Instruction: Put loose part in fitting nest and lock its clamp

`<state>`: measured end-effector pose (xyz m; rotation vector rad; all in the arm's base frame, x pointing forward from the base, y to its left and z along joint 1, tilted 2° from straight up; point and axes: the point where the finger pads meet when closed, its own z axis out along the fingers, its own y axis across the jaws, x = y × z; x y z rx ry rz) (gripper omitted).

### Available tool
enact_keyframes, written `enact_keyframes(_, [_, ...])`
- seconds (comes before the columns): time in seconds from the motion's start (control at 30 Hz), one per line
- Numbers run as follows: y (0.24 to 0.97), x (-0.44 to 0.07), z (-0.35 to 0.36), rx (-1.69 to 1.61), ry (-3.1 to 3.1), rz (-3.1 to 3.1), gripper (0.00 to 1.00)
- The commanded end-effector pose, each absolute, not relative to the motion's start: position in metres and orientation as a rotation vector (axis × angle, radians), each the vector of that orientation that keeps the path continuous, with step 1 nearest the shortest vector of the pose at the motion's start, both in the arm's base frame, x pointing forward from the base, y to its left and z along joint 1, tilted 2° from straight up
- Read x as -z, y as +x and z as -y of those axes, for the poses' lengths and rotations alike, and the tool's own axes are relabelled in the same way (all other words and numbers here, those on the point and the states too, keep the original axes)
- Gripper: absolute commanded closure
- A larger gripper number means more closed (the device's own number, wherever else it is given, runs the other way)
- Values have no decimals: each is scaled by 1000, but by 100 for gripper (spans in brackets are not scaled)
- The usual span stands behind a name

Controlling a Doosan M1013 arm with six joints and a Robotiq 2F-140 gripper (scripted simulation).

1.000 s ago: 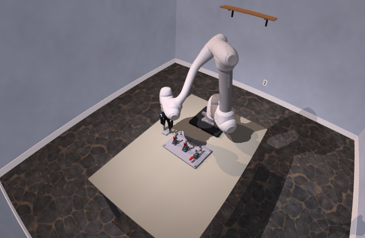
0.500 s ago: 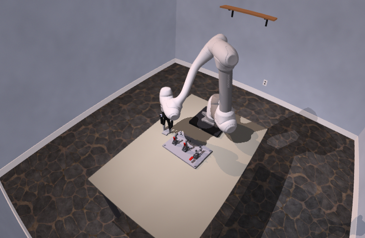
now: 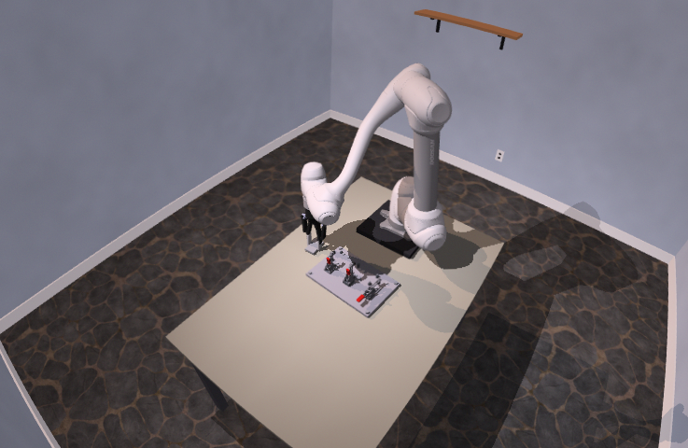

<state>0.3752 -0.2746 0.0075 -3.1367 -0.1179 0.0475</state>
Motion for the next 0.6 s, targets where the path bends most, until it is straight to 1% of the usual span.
enact_keyframes(0.0, [374, -18, 277, -54, -3139, 121, 90])
enact_keyframes(0.17, [374, -27, 277, -54, -3139, 121, 90])
enact_keyframes(0.57, [375, -74, 277, -54, -3139, 121, 90])
